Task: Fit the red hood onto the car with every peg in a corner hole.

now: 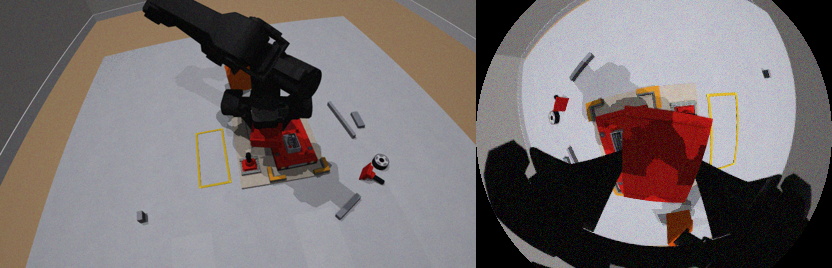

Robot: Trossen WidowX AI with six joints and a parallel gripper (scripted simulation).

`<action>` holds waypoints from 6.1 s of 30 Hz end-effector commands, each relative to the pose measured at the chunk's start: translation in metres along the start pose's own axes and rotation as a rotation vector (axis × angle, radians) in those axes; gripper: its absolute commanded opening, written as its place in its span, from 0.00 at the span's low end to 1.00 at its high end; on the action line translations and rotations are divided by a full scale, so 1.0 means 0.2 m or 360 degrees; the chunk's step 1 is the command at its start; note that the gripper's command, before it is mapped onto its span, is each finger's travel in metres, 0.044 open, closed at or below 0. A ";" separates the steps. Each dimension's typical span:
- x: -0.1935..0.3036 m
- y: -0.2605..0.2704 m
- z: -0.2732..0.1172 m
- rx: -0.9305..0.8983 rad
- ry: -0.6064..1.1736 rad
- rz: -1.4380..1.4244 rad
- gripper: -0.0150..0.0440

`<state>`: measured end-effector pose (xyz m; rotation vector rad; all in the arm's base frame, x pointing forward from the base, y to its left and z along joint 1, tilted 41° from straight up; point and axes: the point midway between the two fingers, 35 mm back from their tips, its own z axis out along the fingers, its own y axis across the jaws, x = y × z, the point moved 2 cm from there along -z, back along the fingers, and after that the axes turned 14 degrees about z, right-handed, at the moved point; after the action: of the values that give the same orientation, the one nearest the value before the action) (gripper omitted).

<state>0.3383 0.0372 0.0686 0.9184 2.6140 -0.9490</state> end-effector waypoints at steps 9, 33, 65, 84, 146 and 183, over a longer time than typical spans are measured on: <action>0.14 0.22 0.01 0.0004 -0.0005 -0.0384 0.25; 0.19 0.27 0.27 0.0011 -0.0010 -0.0487 0.25; 0.18 0.28 0.27 0.0011 -0.0010 -0.0487 0.25; 0.18 0.28 0.31 0.0012 -0.0011 -0.0487 0.25; 0.19 0.29 0.05 0.0018 -0.0006 -0.0481 1.00; 0.19 0.29 0.01 0.0019 -0.0006 -0.0481 1.00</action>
<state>0.3452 0.0890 0.0230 0.5233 2.7963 -1.0346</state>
